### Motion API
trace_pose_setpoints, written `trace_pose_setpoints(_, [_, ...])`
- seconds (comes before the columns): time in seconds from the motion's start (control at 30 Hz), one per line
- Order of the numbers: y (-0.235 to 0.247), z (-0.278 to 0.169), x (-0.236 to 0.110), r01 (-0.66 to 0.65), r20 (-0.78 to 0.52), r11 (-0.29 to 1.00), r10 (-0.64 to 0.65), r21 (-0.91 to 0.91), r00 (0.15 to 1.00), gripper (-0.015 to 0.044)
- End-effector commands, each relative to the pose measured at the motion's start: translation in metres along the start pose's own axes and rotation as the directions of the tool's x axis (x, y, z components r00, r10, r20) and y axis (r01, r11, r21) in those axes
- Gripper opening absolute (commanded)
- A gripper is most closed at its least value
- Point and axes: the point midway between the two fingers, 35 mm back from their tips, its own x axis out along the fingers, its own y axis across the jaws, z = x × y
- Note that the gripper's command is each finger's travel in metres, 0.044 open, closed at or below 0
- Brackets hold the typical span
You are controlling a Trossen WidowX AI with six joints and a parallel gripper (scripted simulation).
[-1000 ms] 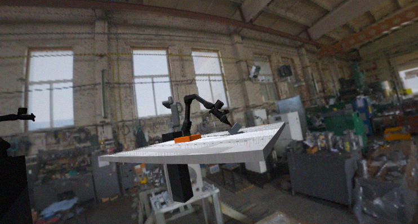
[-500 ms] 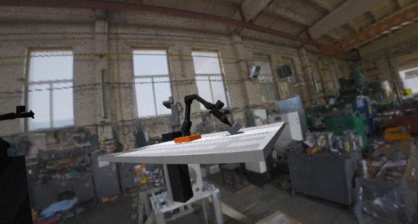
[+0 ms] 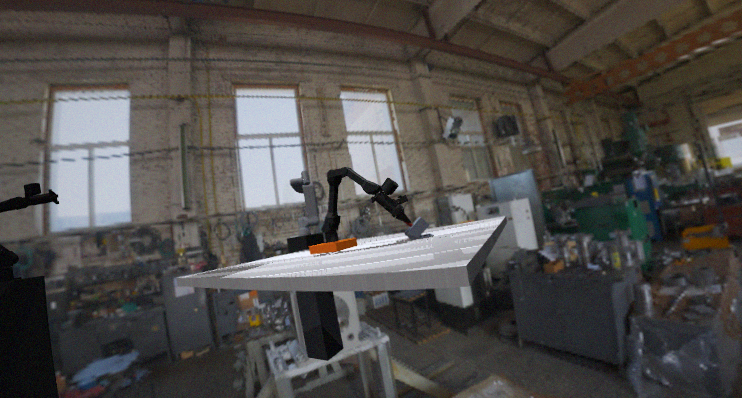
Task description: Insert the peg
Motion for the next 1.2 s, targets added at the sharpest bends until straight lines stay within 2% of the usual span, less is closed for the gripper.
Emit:
trace_pose_setpoints(0.0, [0.0,0.0,0.0,0.001,0.001,1.0,-0.001,0.0,1.0,0.0262])
trace_pose_setpoints(0.23, [-0.001,0.001,-0.004,0.001,0.0,1.0,-0.001,0.0,1.0,0.044])
trace_pose_setpoints(1.17, [-0.004,0.003,-0.049,0.001,-0.006,1.0,-0.001,0.006,1.0,0.044])
